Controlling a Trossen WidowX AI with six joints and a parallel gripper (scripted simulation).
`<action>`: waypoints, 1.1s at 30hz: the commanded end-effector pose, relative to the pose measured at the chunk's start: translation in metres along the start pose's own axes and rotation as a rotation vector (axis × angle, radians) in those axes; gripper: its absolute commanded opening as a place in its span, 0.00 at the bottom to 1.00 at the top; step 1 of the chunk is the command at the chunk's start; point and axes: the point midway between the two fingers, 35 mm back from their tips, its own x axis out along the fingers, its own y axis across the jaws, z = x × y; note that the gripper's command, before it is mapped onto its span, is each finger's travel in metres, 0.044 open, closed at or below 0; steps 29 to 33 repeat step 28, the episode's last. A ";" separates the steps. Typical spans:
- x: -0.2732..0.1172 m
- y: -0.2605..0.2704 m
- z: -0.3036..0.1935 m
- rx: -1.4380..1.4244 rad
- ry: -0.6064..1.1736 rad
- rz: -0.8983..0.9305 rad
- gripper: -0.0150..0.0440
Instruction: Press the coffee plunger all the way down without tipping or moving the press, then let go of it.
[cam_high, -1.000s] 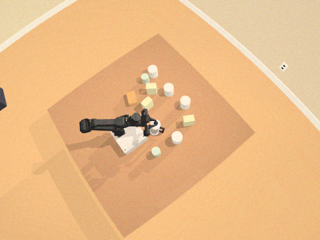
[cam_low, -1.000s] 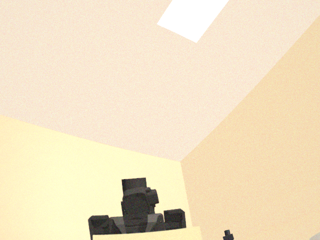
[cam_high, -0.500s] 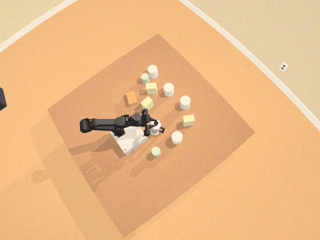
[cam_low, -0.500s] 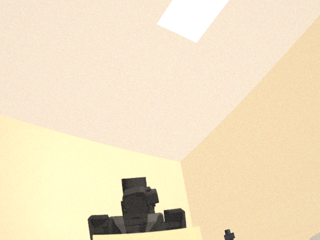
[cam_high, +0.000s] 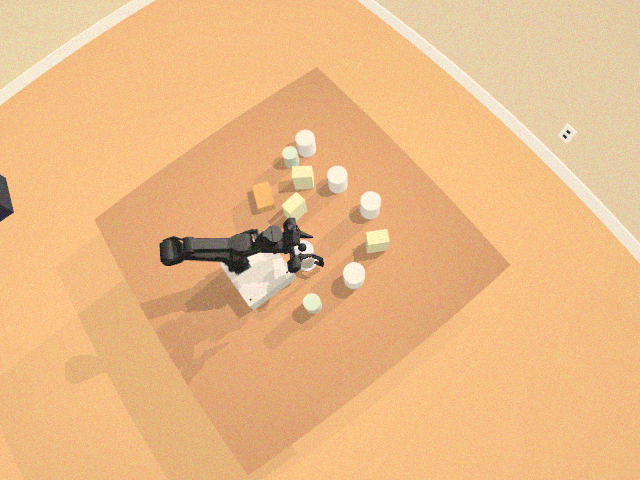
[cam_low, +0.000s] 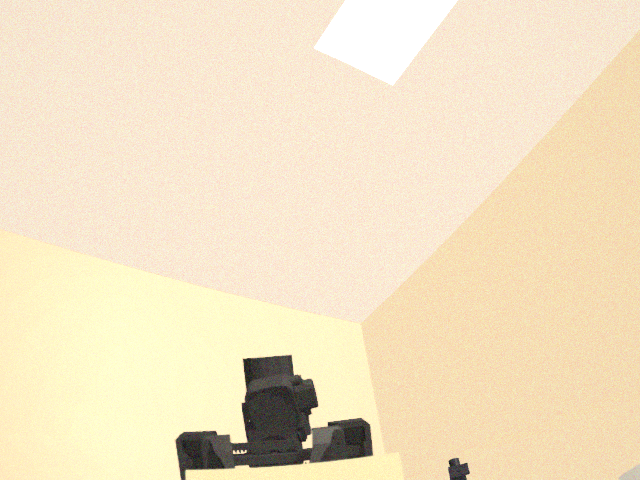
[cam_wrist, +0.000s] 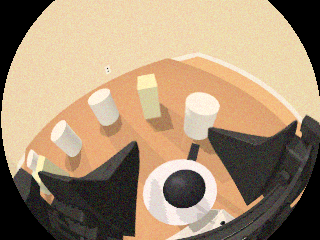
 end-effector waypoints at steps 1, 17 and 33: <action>0.000 0.000 0.000 0.000 -0.001 0.000 0.96; -0.069 0.002 0.051 -0.009 0.019 0.003 1.00; -0.069 0.002 0.051 -0.009 0.019 0.003 1.00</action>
